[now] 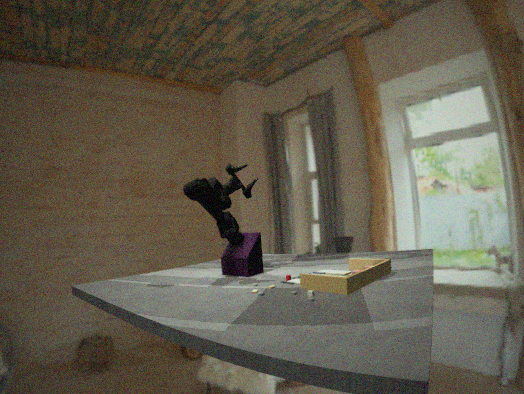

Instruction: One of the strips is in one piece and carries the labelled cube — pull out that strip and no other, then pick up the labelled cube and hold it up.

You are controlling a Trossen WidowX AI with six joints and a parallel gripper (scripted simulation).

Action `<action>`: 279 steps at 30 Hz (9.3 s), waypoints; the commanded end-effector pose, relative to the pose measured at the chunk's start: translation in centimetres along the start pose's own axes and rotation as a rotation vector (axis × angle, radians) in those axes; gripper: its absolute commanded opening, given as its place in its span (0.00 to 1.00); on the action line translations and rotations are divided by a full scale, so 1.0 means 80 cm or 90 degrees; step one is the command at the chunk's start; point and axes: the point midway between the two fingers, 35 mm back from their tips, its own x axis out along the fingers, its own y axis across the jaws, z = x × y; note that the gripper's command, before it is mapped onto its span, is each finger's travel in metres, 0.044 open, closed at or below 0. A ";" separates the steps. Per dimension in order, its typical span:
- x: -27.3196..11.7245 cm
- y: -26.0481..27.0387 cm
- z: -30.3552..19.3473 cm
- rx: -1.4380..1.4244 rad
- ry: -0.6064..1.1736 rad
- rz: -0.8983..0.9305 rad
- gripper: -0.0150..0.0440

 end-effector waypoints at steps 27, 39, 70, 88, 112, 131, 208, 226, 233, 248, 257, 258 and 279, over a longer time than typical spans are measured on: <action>0.118 0.203 -0.296 0.457 0.600 0.112 0.93; 0.071 0.254 -0.373 0.592 0.789 0.083 0.93; 0.109 0.332 -0.416 0.678 1.025 0.223 0.40; 0.085 0.391 -0.462 0.682 1.417 0.282 0.25; 0.068 0.415 -0.479 0.682 1.417 0.282 0.25; 0.047 0.445 -0.494 0.680 1.417 0.281 0.25; 0.010 0.460 -0.469 0.679 1.418 0.282 0.25; -0.013 0.460 -0.442 0.678 1.418 0.284 0.25; -0.022 0.460 -0.432 0.678 1.418 0.284 0.25; -0.041 0.460 -0.409 0.678 1.419 0.285 0.25; -0.052 0.460 -0.396 0.678 1.419 0.285 0.25; -0.053 0.460 -0.395 0.678 1.419 0.286 0.25; -0.078 0.459 -0.365 0.678 1.419 0.287 0.25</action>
